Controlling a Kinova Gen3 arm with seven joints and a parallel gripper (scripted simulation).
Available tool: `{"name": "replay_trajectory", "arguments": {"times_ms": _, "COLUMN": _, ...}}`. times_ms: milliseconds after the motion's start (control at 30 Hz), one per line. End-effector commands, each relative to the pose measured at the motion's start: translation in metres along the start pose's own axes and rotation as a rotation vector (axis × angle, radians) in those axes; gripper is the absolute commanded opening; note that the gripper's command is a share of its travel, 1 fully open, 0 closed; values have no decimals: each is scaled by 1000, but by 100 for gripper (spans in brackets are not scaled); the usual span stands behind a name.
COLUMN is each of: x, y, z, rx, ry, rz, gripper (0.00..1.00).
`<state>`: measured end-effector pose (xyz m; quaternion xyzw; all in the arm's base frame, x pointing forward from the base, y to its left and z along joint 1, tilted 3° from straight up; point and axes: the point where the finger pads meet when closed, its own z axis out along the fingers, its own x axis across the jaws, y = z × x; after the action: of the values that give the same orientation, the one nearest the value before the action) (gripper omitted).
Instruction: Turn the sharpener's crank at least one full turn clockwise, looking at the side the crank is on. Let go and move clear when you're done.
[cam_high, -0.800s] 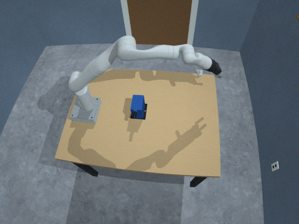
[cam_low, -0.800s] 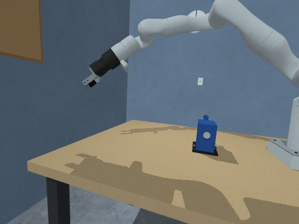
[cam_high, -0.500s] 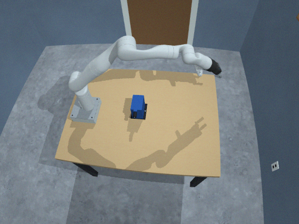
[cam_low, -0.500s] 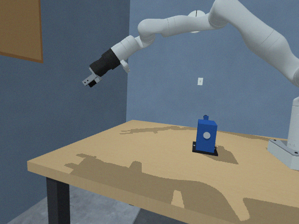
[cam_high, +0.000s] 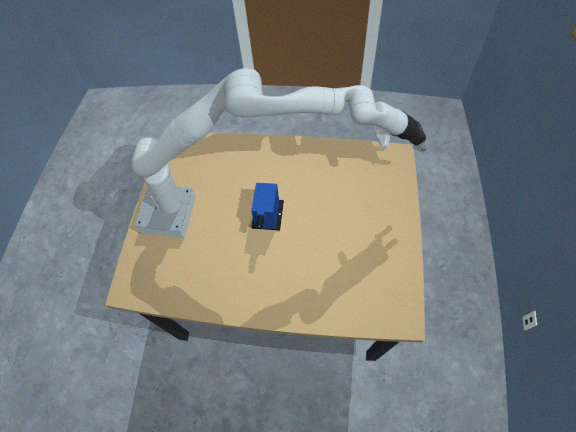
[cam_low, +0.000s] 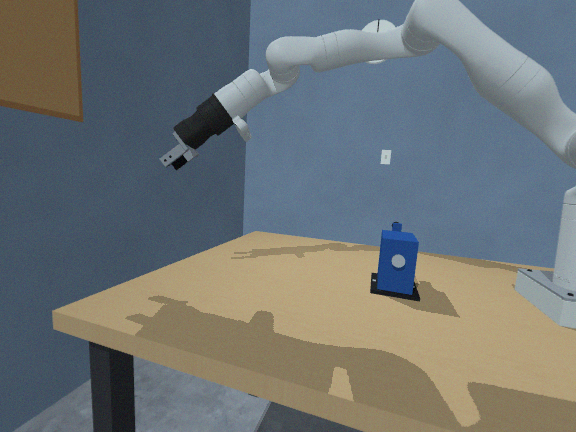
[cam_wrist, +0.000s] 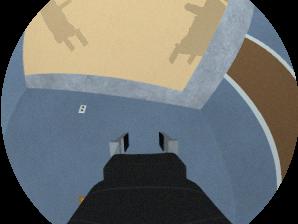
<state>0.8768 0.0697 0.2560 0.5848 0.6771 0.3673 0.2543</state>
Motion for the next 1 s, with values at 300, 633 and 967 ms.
{"name": "replay_trajectory", "arguments": {"times_ms": 300, "x": -18, "y": -44, "z": -26, "rx": 107, "ry": -61, "rz": 108, "gripper": 100}}
{"name": "replay_trajectory", "arguments": {"times_ms": 633, "x": -85, "y": -150, "z": -114, "rx": 310, "ry": -279, "rz": 438, "gripper": 100}}
{"name": "replay_trajectory", "arguments": {"times_ms": 967, "x": -121, "y": -212, "z": -187, "rx": 395, "ry": -433, "rz": 682, "gripper": 100}}
